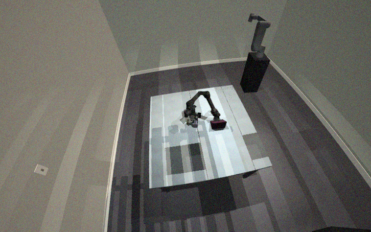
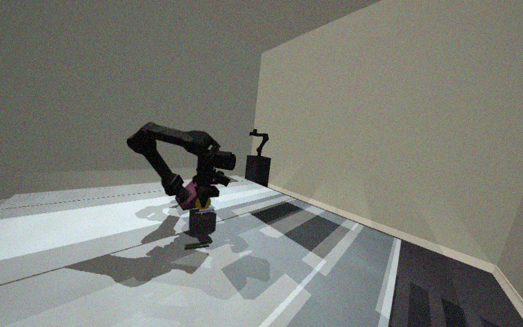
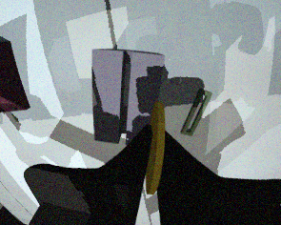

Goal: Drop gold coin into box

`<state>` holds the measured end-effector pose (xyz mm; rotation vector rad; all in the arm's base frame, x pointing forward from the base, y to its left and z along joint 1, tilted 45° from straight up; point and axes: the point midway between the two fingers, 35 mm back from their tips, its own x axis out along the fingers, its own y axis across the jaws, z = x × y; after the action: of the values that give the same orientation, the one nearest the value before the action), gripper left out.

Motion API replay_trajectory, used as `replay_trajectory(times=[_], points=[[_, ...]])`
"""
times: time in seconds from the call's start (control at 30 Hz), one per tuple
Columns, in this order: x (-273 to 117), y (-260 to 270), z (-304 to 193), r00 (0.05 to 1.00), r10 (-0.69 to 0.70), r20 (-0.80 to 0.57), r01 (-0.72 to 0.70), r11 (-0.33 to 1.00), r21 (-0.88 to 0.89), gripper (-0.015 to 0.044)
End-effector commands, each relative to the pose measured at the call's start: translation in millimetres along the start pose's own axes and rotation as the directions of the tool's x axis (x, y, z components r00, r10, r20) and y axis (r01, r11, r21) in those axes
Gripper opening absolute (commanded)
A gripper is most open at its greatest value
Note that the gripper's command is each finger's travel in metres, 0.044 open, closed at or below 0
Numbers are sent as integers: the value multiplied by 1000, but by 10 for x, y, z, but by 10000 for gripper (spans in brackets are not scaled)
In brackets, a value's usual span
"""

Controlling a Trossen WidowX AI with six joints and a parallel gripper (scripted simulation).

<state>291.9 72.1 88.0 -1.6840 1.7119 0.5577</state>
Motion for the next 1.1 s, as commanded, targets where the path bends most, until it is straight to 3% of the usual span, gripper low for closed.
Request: replay_trajectory(times=[0.0, 1.07], points=[[-9, 124, 26, 1000, -2, 8, 2, 1000, 8, 0], [-1, 273, 71, 1000, 1, -3, -1, 1000, 12, 0]])
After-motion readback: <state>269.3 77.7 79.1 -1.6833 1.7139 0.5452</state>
